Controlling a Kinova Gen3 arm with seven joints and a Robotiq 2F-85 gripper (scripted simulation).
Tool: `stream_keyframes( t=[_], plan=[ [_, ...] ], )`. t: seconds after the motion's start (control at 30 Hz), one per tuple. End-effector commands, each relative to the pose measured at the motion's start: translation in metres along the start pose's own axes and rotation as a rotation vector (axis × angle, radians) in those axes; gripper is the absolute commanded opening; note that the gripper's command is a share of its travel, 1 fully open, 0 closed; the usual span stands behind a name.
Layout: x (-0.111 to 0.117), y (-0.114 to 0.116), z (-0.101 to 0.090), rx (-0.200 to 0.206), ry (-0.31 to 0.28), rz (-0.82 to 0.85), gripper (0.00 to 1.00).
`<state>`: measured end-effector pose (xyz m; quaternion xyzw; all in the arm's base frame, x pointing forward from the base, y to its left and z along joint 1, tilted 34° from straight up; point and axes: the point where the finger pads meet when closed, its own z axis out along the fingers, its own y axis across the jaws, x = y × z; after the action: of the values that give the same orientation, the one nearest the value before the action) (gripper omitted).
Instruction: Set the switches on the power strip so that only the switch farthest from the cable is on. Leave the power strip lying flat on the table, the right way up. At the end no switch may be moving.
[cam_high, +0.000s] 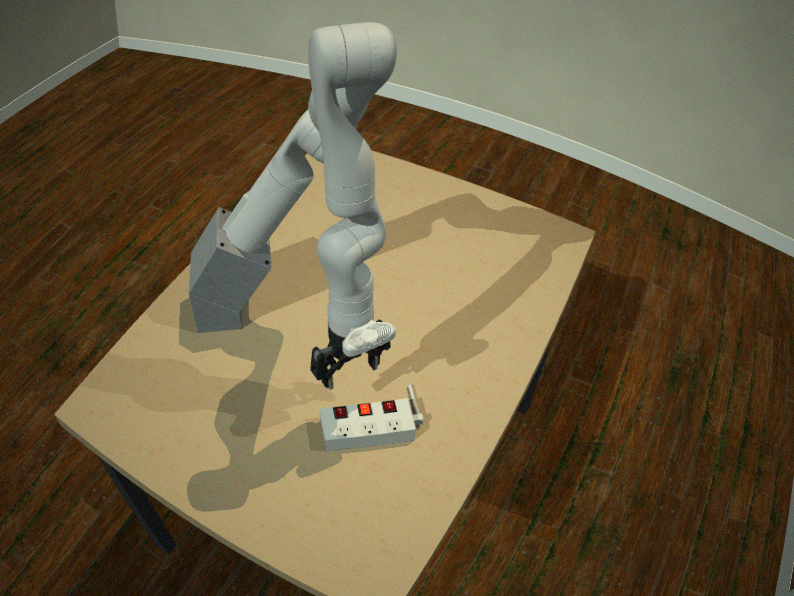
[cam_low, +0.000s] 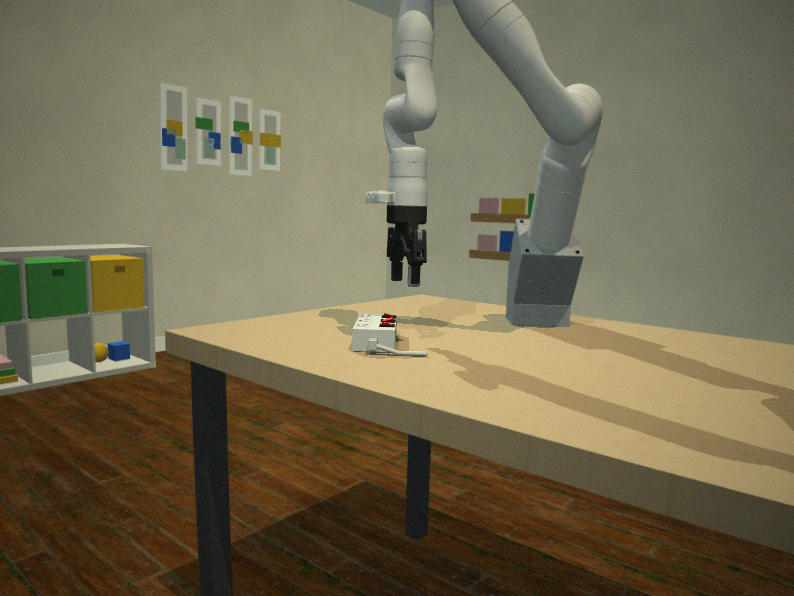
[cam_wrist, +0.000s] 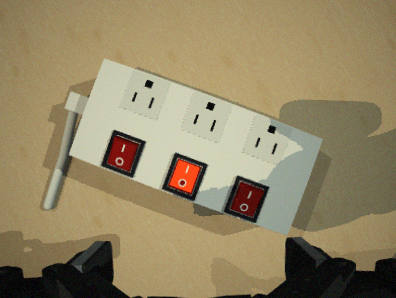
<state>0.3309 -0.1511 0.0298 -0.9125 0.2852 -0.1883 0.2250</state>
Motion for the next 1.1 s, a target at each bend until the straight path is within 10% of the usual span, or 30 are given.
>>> stream_keyframes(
  t=[0.0, 0.8, 1.07],
  plan=[
    [0.000, 0.000, 0.000, -0.001, 0.001, 0.000, 1.00],
    [0.000, 0.000, -0.001, 0.000, 0.001, -0.004, 1.00],
    [0.015, -0.017, -0.028, 0.024, -0.007, -0.258, 1.00]
  ],
)
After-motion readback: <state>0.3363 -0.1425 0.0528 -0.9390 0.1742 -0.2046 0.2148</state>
